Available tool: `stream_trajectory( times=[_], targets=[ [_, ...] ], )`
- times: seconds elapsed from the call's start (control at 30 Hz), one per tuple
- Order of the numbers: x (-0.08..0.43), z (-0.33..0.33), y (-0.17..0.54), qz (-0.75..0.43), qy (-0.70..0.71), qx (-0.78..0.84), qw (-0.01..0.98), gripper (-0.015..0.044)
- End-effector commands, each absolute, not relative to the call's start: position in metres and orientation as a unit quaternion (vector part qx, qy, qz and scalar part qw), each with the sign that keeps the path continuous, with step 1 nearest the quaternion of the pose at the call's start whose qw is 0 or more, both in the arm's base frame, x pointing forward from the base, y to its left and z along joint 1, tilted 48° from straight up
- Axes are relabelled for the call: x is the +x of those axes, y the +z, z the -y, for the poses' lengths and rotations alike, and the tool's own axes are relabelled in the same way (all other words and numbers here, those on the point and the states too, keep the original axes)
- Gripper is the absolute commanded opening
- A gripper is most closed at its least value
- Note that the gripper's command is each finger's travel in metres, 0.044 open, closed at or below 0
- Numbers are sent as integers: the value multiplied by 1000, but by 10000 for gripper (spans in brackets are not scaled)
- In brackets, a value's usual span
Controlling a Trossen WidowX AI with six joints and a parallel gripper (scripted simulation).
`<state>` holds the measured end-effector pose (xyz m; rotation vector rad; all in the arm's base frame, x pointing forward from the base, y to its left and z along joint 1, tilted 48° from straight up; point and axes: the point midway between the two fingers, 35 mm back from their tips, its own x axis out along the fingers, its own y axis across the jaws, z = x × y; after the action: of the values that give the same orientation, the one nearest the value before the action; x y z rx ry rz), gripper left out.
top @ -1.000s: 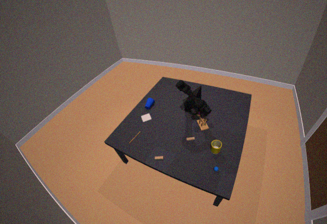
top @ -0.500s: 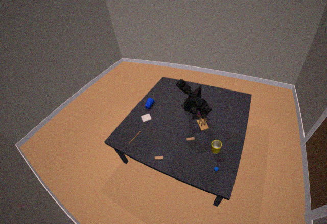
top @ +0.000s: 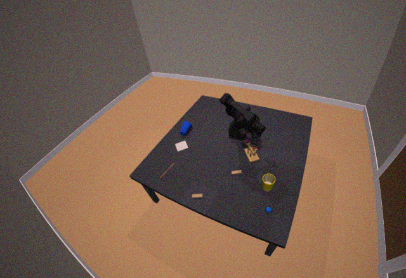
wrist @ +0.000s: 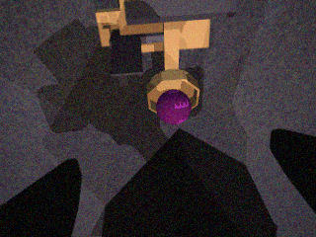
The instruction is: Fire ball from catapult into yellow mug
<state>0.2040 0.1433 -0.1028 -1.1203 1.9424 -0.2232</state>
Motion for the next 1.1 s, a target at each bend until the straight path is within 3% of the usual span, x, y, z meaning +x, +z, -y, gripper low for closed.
stream_trajectory(
  times=[0.0,0.43,0.83,1.07],
  targets=[
    [233,-165,-122,-758,-38,-446,473,440],
    [332,-243,-155,-651,100,-450,603,440],
    [431,-314,-140,-497,177,-472,706,440],
    [437,-318,-138,-488,179,-474,711,440]
  ],
)
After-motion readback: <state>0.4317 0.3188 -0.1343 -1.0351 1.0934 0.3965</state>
